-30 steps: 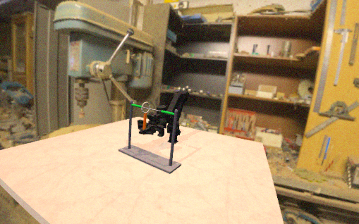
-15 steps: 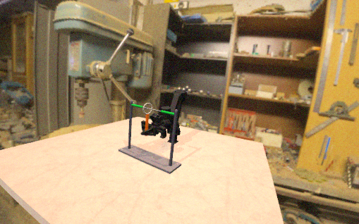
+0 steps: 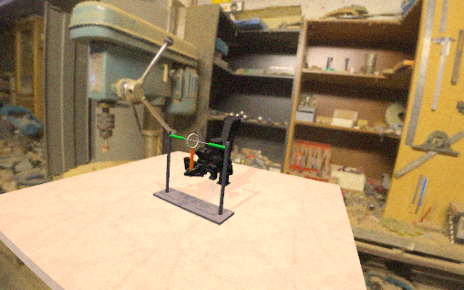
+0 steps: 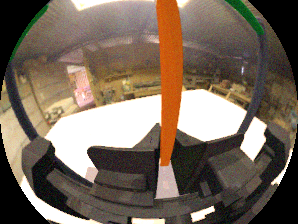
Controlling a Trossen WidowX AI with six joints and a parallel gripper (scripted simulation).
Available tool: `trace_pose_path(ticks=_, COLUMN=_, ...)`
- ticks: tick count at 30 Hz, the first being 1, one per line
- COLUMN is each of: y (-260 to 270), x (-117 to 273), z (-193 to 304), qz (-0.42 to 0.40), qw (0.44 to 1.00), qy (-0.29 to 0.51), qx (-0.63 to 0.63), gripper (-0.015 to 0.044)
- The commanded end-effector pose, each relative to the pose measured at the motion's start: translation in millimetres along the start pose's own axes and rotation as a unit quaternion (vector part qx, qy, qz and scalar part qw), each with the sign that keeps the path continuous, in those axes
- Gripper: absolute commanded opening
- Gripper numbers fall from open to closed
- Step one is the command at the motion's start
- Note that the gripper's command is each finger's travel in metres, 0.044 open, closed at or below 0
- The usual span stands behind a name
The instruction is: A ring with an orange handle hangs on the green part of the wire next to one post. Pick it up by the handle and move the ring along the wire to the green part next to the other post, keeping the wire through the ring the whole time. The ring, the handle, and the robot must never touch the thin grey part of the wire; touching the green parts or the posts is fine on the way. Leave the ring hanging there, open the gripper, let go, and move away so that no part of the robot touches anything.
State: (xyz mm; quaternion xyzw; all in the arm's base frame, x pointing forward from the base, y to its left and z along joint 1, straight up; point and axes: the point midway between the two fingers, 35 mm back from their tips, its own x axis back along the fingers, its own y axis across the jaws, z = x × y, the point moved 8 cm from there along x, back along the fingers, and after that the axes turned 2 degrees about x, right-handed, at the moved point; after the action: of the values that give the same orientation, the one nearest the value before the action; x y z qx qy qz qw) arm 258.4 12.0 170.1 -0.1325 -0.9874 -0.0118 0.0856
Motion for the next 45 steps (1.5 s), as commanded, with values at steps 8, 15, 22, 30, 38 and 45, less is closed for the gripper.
trace_pose_path(ticks=8, y=-3.8, x=-2.2, z=-2.2, qz=-0.079, qw=0.996, qy=-0.006, qx=0.03, gripper=-0.015)
trace_pose_path(ticks=15, y=-8.1, x=-3.2, z=-2.4, qz=-0.135, qw=0.989, qy=-0.008, qx=0.051, gripper=-0.015)
trace_pose_path(ticks=22, y=-9.1, x=-2.9, z=-2.3, qz=-0.176, qw=0.982, qy=-0.009, qx=0.066, gripper=-0.015)
trace_pose_path(ticks=30, y=-3.3, x=0.7, z=-1.2, qz=-0.182, qw=0.981, qy=-0.008, qx=0.068, gripper=-0.015)
trace_pose_path(ticks=38, y=7.9, x=4.9, z=0.0, qz=-0.16, qw=0.985, qy=-0.007, qx=0.058, gripper=-0.015)
trace_pose_path(ticks=45, y=20.4, x=8.0, z=0.7, qz=-0.132, qw=0.99, qy=-0.006, qx=0.046, gripper=-0.015)
